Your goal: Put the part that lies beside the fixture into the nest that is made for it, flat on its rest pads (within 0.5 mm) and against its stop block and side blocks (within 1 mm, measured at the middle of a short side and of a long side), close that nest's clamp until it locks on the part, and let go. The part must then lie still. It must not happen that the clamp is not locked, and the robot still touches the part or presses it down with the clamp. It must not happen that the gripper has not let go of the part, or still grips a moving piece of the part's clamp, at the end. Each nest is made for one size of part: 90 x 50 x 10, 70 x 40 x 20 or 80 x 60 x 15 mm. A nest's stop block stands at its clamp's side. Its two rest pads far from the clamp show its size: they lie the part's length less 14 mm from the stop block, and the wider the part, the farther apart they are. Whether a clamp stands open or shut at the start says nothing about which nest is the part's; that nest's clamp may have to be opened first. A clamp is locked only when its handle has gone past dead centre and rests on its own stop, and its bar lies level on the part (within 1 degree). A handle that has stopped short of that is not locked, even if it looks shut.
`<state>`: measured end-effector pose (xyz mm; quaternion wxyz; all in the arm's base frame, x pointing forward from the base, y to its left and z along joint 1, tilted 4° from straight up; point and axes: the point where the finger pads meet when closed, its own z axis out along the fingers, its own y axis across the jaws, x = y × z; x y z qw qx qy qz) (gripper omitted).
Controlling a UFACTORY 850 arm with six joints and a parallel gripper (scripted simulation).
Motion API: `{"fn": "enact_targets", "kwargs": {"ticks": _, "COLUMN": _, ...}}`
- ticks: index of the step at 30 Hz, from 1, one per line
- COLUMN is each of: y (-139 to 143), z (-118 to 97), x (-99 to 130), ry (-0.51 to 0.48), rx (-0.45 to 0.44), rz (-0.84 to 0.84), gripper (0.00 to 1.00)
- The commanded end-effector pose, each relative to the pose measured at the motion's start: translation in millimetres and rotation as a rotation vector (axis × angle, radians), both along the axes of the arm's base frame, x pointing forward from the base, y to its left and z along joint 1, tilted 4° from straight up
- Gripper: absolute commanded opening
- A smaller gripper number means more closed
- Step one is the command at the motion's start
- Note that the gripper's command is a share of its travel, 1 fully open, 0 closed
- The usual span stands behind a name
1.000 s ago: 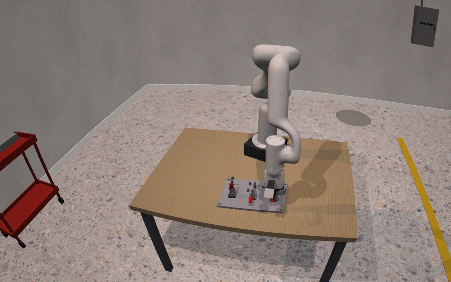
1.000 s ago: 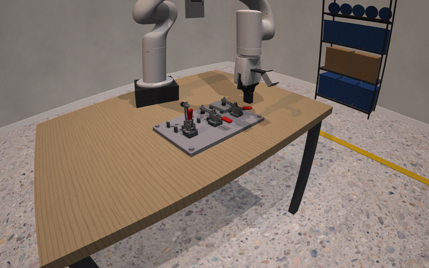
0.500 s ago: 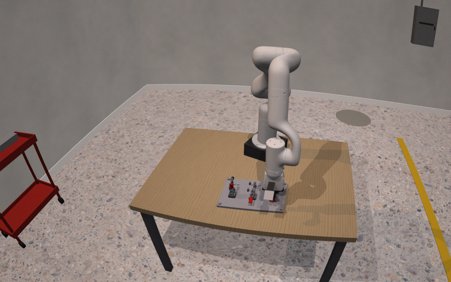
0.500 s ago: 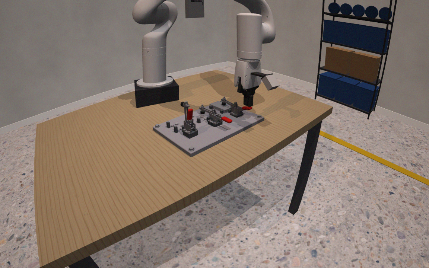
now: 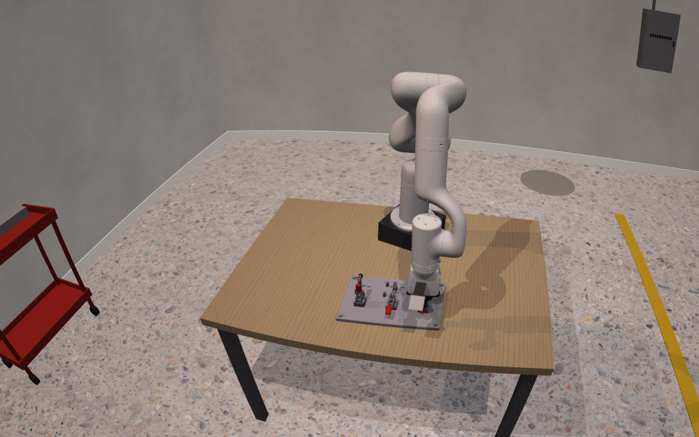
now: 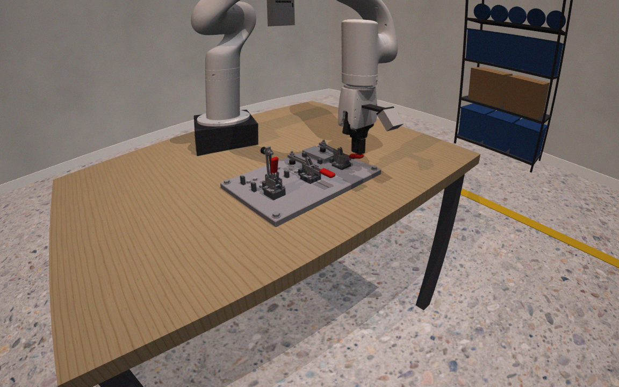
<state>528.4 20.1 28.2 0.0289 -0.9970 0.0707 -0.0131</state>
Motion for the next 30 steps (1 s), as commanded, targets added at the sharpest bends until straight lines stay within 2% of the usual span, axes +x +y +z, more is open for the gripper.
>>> {"fn": "enact_targets", "kwargs": {"ticks": 1, "y": 0.0, "z": 0.3, "x": 0.9, "ry": -0.002, "rx": 0.000, "rz": 0.000, "gripper": 0.00}}
{"fn": "enact_targets", "kwargs": {"ticks": 30, "y": 0.2, "z": -3.3, "x": 1.0, "ry": -0.002, "rx": 0.000, "rz": 0.000, "gripper": 0.00}}
